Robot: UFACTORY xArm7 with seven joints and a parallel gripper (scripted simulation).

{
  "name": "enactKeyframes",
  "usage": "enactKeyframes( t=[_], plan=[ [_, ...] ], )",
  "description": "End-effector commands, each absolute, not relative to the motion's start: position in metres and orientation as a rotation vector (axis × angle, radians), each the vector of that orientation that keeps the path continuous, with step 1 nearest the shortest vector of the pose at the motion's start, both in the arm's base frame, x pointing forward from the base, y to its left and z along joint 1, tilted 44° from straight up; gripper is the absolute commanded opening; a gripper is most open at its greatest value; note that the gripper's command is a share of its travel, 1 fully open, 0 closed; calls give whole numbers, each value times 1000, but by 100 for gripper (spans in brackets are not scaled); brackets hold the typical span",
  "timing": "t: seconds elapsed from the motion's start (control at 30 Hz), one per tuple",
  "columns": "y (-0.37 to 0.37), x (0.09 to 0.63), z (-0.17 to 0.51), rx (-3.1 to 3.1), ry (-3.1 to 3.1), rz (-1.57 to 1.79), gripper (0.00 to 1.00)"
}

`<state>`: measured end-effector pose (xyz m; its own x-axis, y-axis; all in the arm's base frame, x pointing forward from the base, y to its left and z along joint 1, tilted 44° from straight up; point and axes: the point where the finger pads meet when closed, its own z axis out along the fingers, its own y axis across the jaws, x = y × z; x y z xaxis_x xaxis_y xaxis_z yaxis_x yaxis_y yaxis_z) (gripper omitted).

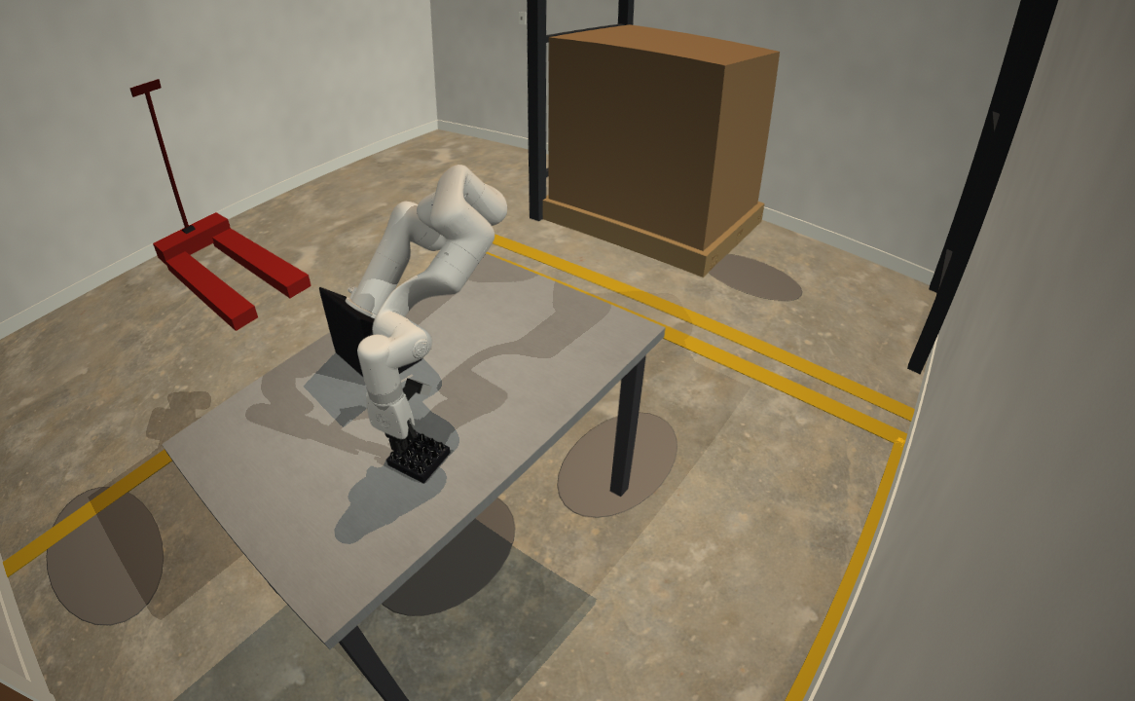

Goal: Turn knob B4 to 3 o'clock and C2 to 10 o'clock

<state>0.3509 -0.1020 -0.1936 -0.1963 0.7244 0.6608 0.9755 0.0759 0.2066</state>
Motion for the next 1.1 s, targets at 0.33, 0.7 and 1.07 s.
enactKeyframes(
  t=[0.33, 0.7, 1.07],
  plan=[
    [-104, 351, -193, -1688, -1977, -883, 8],
    [-104, 351, -193, -1690, -1975, -882, 8],
    [-104, 351, -193, -1725, -1932, -867, 8]
  ],
)
